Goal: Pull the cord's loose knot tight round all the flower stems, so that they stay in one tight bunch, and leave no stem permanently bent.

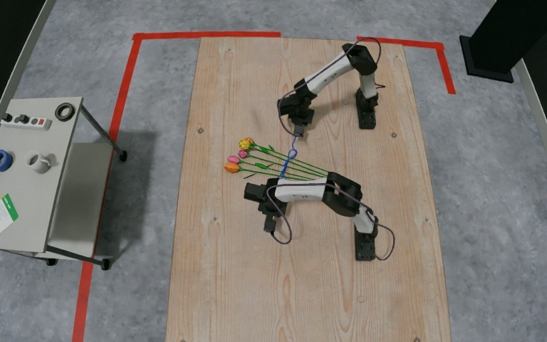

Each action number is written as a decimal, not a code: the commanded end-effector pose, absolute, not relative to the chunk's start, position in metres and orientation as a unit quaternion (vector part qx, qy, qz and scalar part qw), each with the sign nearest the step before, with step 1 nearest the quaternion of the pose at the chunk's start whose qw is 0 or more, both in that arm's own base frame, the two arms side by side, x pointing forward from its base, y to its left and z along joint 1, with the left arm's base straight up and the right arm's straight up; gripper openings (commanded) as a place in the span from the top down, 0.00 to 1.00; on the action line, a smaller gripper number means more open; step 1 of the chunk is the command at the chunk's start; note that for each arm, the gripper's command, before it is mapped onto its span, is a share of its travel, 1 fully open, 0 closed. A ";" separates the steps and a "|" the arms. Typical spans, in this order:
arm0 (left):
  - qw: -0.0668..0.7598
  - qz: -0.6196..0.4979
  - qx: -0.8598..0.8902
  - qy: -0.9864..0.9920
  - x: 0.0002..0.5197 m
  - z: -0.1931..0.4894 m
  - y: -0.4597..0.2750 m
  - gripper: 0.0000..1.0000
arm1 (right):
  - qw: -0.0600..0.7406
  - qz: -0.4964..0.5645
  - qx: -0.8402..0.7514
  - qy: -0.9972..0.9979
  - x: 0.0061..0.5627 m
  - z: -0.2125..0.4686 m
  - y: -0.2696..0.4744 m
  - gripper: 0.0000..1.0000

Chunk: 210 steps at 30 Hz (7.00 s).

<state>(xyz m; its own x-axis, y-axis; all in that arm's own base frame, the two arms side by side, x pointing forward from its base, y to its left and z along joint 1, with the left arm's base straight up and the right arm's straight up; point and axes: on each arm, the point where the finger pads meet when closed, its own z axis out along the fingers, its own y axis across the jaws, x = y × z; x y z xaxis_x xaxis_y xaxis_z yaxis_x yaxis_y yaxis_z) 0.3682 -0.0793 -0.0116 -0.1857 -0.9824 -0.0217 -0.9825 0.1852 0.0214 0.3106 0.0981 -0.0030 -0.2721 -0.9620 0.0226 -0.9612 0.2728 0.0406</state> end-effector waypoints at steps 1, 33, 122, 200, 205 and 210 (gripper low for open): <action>0.005 -0.006 -0.631 0.776 0.380 0.001 -0.088 0.73 | -0.010 0.009 0.626 -0.780 0.325 -0.005 0.105 0.73; -0.004 0.005 -0.633 0.774 0.373 -0.032 -0.092 0.73 | -0.004 0.001 0.622 -0.783 0.322 -0.025 0.106 0.97; 0.094 -0.127 -0.624 0.766 0.380 0.266 -0.079 1.00 | -0.144 0.052 0.614 -0.774 0.317 0.274 0.094 1.00; 0.152 -0.147 -0.621 0.755 0.422 0.211 0.110 1.00 | -0.154 0.091 0.608 -0.774 0.267 0.211 -0.090 1.00; 0.152 -0.147 -0.621 0.755 0.423 0.168 0.110 1.00 | -0.154 0.091 0.608 -0.774 0.268 0.168 -0.090 1.00; 0.151 -0.149 -0.620 0.755 0.423 0.141 0.109 1.00 | -0.157 0.090 0.608 -0.773 0.269 0.141 -0.090 1.00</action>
<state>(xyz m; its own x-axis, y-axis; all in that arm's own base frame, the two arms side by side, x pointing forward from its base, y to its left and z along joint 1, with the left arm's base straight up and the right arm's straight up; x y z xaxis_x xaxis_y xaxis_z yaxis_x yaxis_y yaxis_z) 0.4007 0.0916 0.1279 -0.2011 -0.9780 0.0547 -0.9433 0.1783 -0.2800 0.2473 -0.0750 0.1357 -0.2225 -0.9579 -0.1814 -0.9483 0.2558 -0.1876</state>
